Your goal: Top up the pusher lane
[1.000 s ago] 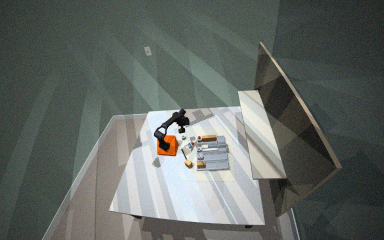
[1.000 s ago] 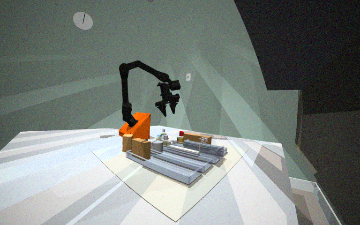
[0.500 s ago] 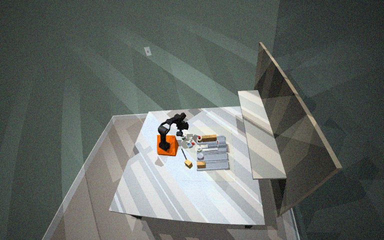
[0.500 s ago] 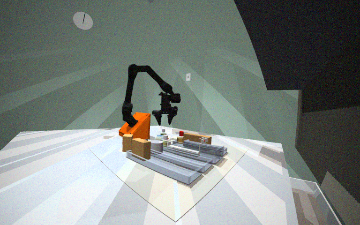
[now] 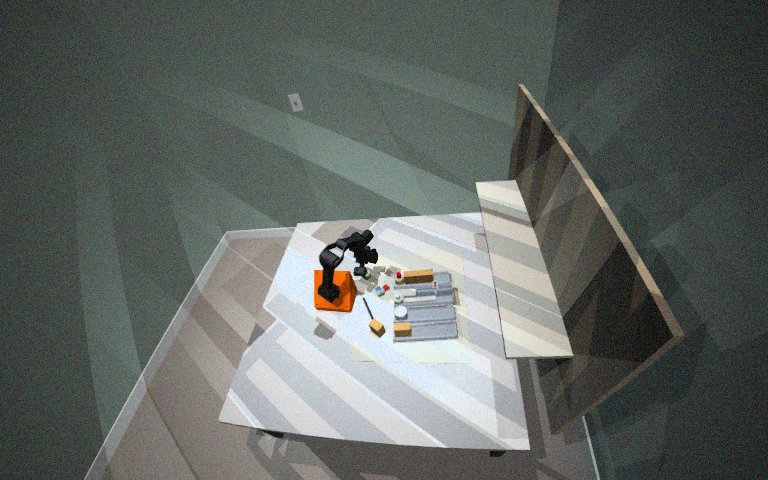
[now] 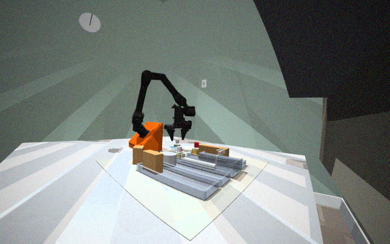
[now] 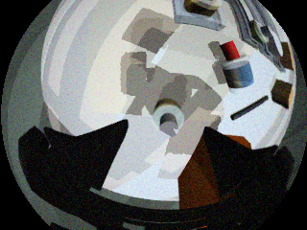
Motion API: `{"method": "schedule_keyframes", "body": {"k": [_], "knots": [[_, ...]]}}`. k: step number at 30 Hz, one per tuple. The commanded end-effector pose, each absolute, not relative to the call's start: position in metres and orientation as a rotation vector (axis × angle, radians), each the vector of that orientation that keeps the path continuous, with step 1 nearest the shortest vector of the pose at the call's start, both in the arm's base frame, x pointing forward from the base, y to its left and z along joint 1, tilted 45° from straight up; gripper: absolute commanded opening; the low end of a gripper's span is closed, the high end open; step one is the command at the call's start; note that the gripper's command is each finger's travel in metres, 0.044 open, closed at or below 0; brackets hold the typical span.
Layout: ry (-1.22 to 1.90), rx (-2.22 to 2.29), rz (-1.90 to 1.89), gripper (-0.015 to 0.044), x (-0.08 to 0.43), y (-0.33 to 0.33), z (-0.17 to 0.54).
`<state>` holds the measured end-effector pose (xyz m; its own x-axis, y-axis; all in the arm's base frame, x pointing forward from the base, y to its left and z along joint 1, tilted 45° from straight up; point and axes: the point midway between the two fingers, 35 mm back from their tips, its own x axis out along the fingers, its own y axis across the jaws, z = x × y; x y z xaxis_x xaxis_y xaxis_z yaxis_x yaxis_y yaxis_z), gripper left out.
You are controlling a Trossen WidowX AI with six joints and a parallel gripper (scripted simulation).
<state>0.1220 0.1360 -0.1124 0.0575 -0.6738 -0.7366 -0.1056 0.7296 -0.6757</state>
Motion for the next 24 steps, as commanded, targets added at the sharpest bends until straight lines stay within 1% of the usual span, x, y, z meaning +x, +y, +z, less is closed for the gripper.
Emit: {"method": "schedule_keyframes", "body": {"k": [1,21,24], "knots": [[1.475,-0.692,-0.486,0.0440,0.122,0.130,-0.117],[1.474,-0.692,-0.487,0.0440,0.123,0.109,-0.138],[1.474,-0.692,-0.487,0.0361,0.123,0.109,-0.138]]}}
